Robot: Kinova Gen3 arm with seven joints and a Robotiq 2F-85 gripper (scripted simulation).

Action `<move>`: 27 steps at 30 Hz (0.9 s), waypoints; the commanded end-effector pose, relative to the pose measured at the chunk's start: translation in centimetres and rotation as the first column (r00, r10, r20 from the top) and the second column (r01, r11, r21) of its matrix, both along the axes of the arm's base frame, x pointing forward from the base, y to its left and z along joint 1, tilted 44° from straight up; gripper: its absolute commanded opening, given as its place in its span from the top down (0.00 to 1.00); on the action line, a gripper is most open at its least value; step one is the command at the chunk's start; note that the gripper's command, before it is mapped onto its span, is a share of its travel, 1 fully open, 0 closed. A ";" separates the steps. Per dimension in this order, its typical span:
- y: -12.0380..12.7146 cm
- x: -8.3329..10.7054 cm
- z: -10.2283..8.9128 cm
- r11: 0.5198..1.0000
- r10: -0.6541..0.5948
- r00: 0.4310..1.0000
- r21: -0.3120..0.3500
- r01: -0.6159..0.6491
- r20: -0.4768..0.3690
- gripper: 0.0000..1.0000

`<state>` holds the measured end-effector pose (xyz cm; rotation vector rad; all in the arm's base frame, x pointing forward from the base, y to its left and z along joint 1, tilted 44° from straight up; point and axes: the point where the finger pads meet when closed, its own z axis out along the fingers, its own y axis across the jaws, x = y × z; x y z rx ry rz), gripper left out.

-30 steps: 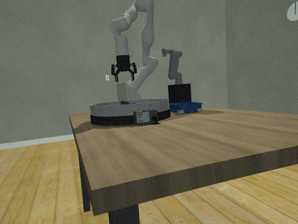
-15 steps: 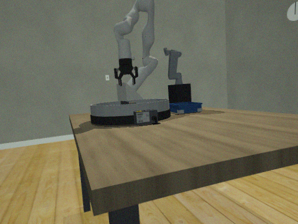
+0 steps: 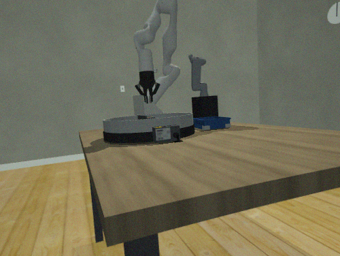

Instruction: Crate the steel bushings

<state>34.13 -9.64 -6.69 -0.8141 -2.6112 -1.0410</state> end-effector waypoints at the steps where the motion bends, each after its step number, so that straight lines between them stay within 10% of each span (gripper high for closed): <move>1: 2.5 -0.4 0.0 1.000 0.011 1.000 0.009 -0.011 -0.005 0.84; 27: 3.3 -0.4 -0.1 1.000 0.011 1.000 0.009 -0.011 -0.005 0.86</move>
